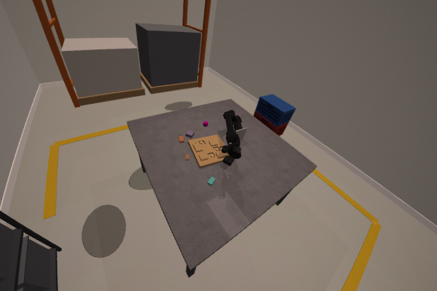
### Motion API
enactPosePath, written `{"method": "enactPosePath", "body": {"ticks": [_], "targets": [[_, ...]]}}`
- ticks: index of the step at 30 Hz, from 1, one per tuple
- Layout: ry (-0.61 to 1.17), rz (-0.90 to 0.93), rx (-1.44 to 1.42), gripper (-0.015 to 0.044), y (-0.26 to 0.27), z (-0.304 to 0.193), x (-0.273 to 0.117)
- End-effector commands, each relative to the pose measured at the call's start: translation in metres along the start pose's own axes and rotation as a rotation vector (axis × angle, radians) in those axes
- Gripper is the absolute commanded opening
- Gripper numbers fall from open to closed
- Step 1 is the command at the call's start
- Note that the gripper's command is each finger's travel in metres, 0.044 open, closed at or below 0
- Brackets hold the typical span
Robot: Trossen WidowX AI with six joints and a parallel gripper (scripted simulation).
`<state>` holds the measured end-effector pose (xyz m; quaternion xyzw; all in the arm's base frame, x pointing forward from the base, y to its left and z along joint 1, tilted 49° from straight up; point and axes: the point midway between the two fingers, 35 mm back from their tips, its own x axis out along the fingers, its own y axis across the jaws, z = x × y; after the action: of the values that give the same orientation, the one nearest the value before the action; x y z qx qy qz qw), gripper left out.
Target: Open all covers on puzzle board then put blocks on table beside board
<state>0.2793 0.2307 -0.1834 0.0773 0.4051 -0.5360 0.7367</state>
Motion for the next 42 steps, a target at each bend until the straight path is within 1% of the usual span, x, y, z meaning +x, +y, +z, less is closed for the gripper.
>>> {"method": "enactPosePath", "body": {"ticks": [1,42], "targets": [[-0.004,-0.005,-0.005,0.0080,0.000,0.001,0.010],[-0.008,-0.006,-0.004,0.0080,-0.005,0.003,0.077]]}}
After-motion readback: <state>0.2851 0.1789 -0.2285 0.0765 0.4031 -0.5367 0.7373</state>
